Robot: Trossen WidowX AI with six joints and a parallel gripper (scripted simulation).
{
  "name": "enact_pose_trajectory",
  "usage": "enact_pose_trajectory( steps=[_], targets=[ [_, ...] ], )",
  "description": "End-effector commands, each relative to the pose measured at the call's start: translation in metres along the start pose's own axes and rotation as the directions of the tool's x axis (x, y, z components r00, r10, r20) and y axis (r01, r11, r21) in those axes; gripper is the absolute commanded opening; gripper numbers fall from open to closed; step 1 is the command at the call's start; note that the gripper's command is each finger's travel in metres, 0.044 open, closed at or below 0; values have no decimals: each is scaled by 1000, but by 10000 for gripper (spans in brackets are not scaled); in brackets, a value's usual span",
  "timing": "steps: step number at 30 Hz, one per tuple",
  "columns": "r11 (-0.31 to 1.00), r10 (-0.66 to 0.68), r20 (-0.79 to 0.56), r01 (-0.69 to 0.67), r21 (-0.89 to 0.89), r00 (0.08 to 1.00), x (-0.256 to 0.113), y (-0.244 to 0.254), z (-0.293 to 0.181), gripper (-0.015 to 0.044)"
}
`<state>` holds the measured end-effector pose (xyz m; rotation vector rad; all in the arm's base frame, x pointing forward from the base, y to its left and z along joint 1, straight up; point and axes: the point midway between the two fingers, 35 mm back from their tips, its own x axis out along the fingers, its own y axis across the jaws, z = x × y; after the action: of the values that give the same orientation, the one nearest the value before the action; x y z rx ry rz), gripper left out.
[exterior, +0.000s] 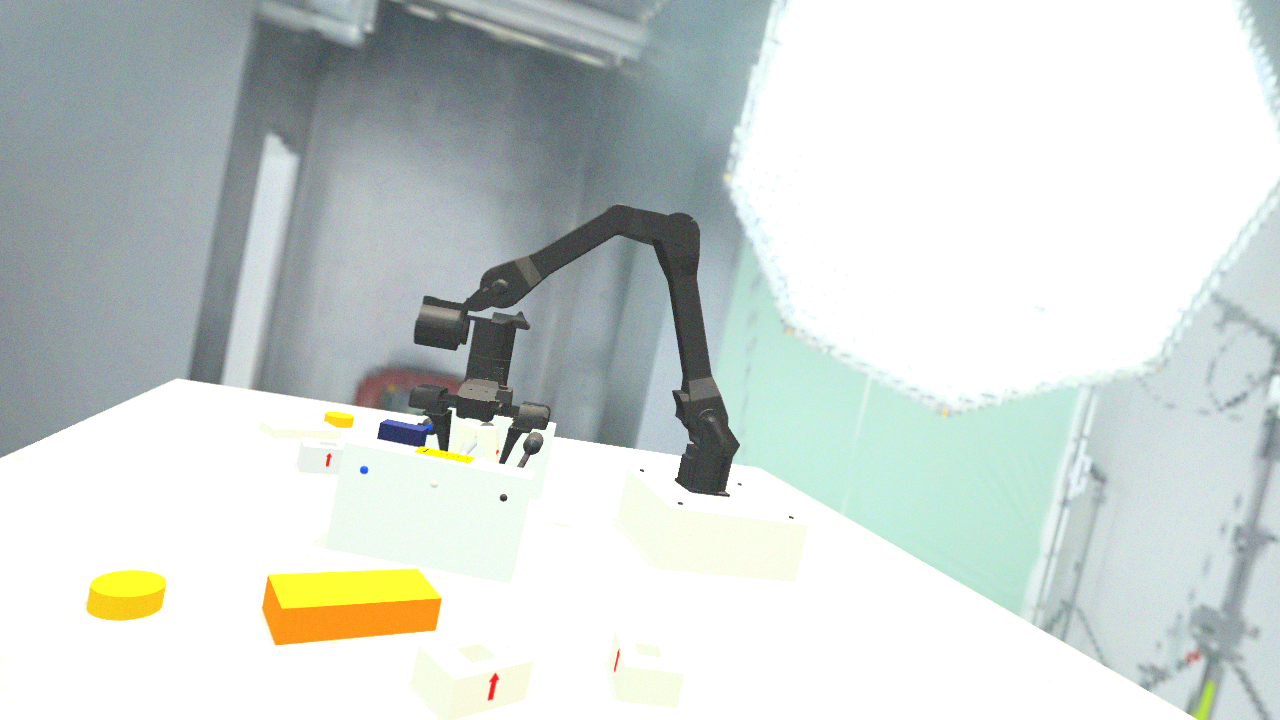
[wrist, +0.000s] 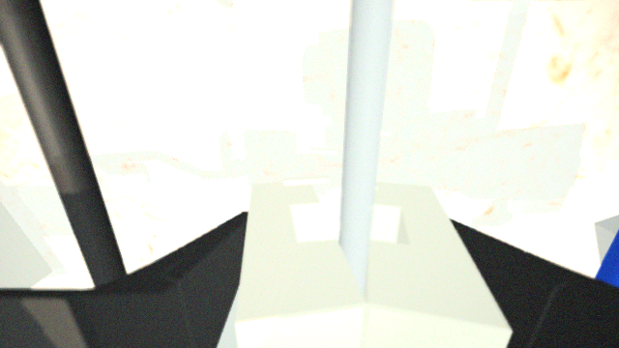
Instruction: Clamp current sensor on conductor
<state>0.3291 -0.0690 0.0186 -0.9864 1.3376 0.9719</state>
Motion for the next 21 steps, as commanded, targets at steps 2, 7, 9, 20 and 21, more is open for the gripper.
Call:
enact_pose_trajectory(
  steps=[2, 7, 9, 20, 21],
  targets=[
    [1000, -2, 0, 2, 0, 1000, -1, -1, 0, 0],
    [1000, -2, 0, 2, 0, 1000, -1, -1, 0, 0],
    [1000, -2, 0, 2, 0, 1000, -1, -1, 0, 0],
    [1000, -23, 1, 23, -3, 1000, -12, 0, 0, 0],
    [1000, -26, 1, 26, -4, 1000, -14, 0, 0, 0]
  ],
)
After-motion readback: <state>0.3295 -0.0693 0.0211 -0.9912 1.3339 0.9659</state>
